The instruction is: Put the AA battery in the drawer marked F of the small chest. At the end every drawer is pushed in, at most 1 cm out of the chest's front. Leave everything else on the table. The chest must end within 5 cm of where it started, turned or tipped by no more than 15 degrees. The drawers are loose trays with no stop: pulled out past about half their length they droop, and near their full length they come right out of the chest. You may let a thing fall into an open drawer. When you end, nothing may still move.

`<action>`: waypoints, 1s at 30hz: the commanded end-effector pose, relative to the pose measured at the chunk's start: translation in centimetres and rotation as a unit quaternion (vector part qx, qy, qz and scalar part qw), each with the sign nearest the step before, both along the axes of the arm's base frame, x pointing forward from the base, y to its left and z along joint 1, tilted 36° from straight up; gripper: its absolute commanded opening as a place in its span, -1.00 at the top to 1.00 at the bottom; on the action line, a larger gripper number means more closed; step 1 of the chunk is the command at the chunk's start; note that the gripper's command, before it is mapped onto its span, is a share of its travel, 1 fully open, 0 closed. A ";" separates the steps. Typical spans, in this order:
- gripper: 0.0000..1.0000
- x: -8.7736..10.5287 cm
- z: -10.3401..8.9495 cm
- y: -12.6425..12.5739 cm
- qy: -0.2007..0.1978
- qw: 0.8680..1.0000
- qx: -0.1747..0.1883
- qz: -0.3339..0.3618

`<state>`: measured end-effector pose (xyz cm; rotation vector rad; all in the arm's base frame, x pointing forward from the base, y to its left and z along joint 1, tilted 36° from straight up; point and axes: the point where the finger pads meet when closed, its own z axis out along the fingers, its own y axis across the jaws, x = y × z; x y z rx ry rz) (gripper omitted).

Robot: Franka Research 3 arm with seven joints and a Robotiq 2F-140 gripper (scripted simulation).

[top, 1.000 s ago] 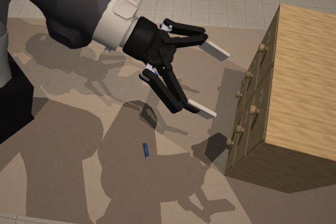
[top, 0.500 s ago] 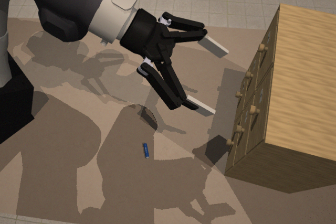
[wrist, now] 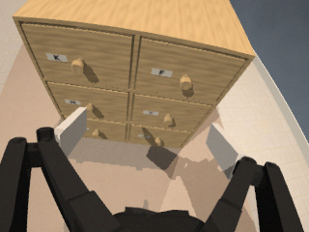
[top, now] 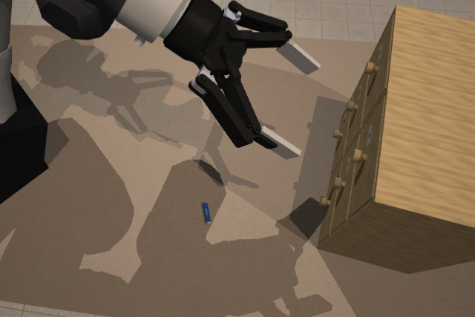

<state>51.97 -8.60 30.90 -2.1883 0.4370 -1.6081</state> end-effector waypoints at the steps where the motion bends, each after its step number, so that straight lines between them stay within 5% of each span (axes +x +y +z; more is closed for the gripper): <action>1: -1.00 -0.8 -1.0 1.2 0.053 0.998 0.013 0.033; 12: -1.00 -3.2 -0.1 0.7 0.136 0.987 0.014 0.080; 30: -1.00 -7.7 1.6 -0.3 0.287 0.943 0.017 0.165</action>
